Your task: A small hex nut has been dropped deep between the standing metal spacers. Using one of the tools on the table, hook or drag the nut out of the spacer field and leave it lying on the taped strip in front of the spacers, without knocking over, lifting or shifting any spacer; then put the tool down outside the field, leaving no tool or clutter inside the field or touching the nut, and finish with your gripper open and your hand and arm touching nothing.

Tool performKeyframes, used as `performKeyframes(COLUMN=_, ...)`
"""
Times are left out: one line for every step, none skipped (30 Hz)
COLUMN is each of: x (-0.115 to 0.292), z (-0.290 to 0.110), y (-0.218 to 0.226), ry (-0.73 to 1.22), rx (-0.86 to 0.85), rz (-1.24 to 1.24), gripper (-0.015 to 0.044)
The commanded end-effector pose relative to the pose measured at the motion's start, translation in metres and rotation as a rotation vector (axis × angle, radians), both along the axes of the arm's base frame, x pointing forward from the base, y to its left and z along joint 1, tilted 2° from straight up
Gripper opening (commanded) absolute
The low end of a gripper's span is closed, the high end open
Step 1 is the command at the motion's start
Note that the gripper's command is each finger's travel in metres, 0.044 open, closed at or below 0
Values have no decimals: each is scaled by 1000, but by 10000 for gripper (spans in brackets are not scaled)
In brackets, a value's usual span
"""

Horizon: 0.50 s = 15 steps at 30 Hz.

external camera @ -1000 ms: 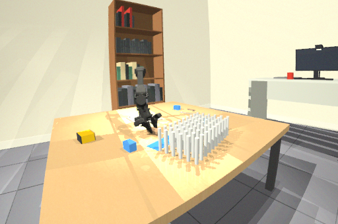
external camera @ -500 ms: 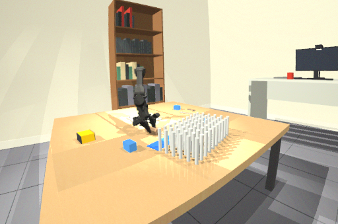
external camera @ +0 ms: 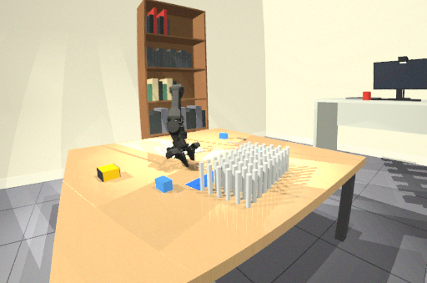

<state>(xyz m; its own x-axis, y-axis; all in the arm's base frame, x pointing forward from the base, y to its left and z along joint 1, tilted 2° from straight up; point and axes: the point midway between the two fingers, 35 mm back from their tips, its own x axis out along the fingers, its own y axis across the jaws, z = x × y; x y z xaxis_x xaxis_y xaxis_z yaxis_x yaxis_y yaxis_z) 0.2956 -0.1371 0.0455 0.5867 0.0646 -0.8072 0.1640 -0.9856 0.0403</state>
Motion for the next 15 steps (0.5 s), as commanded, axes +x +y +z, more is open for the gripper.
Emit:
performKeyframes(x=-5, z=0, y=-1, ry=-1, rx=0, rz=0, gripper=0)
performKeyframes(x=-6, z=0, y=-1, ry=-1, rx=0, rz=0, gripper=0)
performKeyframes(x=-7, z=0, y=-1, ry=-1, rx=0, rz=0, gripper=0)
performKeyframes(x=-7, z=0, y=-1, ry=-1, rx=0, rz=0, gripper=0)
performKeyframes(x=-8, z=0, y=-1, ry=-1, rx=0, rz=0, gripper=0)
performKeyframes(x=-9, z=0, y=-1, ry=-1, rx=0, rz=0, gripper=0)
performKeyframes(x=-10, z=0, y=-2, ry=-1, rx=0, rz=0, gripper=0)
performKeyframes(x=-11, z=0, y=-2, ry=-1, rx=0, rz=0, gripper=0)
performKeyframes(x=-12, z=0, y=-2, ry=-1, rx=0, rz=0, gripper=0)
performKeyframes(x=-12, z=0, y=-2, ry=0, rx=0, rz=0, gripper=0)
performKeyframes(x=-13, z=0, y=-2, ry=0, rx=0, rz=0, gripper=0)
performKeyframes(x=-14, z=0, y=-2, ry=0, rx=0, rz=0, gripper=0)
performKeyframes(x=-15, z=0, y=-2, ry=0, rx=0, rz=0, gripper=0)
performKeyframes(x=-16, z=0, y=-3, ry=0, rx=0, rz=0, gripper=0)
performKeyframes(x=-16, z=0, y=-3, ry=0, rx=0, rz=0, gripper=0)
